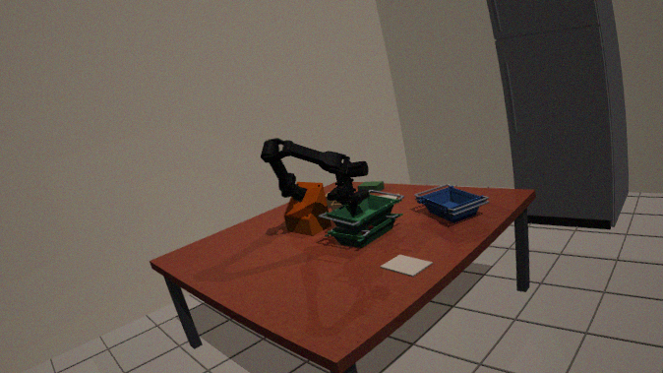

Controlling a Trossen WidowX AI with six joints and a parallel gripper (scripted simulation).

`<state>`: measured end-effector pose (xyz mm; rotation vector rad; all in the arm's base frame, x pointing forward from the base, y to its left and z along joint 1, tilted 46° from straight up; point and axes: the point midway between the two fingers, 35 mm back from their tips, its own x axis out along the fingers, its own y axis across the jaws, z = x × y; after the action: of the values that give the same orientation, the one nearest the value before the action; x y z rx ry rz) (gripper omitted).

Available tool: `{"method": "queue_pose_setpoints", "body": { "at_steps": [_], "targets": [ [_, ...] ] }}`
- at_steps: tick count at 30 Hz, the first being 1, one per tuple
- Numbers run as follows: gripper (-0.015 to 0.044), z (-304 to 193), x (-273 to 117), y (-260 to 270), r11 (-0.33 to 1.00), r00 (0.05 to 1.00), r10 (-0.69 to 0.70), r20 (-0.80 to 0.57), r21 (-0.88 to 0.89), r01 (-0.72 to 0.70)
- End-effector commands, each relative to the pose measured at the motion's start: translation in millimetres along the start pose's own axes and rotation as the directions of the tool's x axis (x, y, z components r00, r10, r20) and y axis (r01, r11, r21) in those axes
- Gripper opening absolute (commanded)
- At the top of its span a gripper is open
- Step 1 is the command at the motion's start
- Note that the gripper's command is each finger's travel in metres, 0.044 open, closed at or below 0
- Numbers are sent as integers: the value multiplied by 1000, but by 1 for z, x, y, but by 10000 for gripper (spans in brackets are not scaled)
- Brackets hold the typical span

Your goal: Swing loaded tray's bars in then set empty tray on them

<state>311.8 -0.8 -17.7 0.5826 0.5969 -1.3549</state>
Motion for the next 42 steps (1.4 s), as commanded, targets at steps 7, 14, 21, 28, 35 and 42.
{"method": "queue_pose_setpoints", "body": {
  "at_steps": [7,14,21,28,35,42],
  "targets": [
    [0,3,9,-8,999,999,-38,1,-12,38],
    [0,3,9,-8,999,999,-38,1,-12,38],
    [0,3,9,-8,999,999,-38,1,-12,38],
    [0,3,9,-8,999,999,-38,1,-12,38],
    [44,3,9,-8,999,999,-38,1,-12,38],
    [147,3,9,-8,999,999,-38,1,-12,38]
  ]
}}
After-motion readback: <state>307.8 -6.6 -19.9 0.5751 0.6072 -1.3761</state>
